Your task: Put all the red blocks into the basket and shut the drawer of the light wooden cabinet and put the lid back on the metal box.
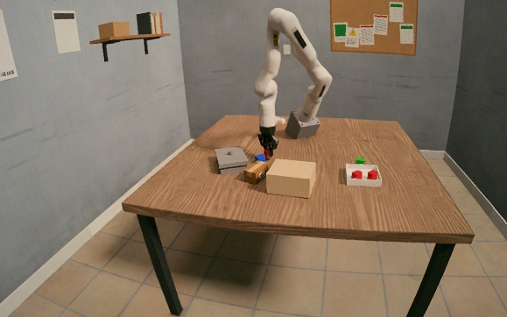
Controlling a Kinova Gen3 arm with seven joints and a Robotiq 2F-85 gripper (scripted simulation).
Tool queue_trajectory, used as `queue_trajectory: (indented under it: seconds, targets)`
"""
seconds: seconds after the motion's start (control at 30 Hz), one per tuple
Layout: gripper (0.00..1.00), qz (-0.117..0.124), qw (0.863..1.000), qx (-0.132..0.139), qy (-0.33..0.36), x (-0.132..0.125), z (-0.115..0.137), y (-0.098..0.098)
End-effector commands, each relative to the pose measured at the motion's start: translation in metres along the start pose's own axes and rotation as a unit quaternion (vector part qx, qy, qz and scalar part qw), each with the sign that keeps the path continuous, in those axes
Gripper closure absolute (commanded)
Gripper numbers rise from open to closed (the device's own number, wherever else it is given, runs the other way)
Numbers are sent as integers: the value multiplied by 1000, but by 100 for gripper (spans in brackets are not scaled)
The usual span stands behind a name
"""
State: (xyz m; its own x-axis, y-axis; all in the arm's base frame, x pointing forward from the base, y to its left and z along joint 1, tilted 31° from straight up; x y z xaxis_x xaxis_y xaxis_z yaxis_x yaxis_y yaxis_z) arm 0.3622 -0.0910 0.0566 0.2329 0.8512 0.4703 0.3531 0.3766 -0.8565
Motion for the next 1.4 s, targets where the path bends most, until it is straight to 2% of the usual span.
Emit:
queue_trajectory:
  seconds: [0.0,0.23,0.67,0.73,1.13,1.37]
  targets:
    - [90,0,1000,-2,1,2,-1,-11]
    - [90,0,1000,-2,1,1,-2,-27]
    - [90,1,1000,-3,0,1,-3,-82]
    - [90,1,1000,-3,0,1,-3,-82]
    - [90,1,1000,-2,-3,1,-2,-132]
    - [90,0,1000,-6,-3,2,-4,-145]
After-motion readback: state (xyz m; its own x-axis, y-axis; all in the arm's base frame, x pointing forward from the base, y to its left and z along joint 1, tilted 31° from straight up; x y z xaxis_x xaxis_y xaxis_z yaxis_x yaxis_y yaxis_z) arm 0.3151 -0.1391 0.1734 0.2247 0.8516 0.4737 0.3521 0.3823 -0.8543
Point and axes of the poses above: the point where the finger pads meet when closed, its own y axis out along the fingers, its own x axis across the jaws, z = x × y, the point moved 4 cm from there along -y, back along the fingers, and after that the axes turned 11 degrees about -y, right-handed, at the moved point
